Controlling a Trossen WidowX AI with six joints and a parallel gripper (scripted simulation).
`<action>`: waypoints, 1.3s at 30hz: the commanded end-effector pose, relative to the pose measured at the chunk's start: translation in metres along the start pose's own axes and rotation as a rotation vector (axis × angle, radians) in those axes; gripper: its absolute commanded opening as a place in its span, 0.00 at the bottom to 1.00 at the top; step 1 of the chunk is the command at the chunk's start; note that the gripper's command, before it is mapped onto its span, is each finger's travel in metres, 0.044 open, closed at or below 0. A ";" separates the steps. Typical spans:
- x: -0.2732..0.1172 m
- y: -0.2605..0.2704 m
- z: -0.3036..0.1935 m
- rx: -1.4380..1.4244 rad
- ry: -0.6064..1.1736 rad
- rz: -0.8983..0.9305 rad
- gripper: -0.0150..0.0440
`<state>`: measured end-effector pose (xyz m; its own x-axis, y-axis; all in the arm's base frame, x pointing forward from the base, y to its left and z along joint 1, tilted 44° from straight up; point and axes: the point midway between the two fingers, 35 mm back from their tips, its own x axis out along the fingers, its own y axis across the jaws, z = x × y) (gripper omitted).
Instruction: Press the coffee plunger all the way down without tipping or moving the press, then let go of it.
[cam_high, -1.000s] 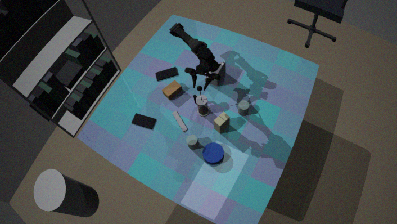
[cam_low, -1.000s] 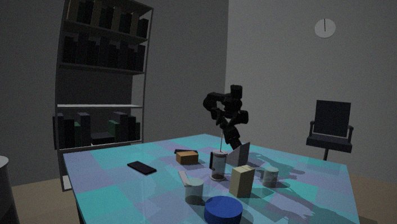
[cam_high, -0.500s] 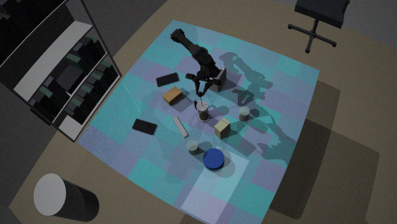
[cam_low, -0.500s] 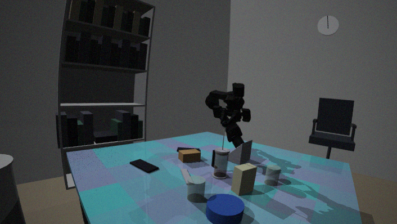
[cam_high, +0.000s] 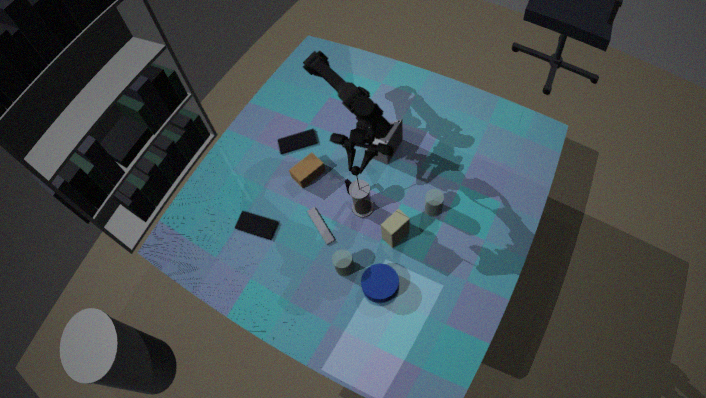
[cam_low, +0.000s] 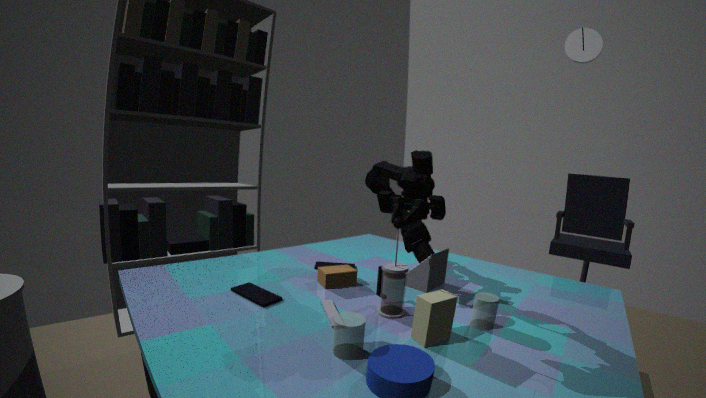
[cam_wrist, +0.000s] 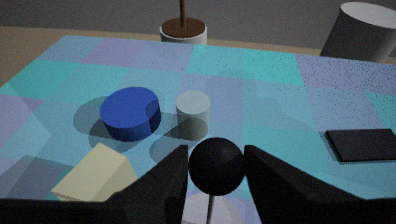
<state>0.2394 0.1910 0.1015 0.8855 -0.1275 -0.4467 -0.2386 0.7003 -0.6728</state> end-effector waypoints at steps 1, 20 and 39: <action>0.008 0.003 -0.016 -0.012 0.028 0.010 0.45; 0.027 0.005 -0.041 -0.011 0.029 0.012 0.45; 0.046 0.003 -0.066 -0.013 0.024 0.009 0.45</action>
<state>0.2568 0.1591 0.0593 0.8950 -0.1014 -0.4343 -0.2339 0.7224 -0.6507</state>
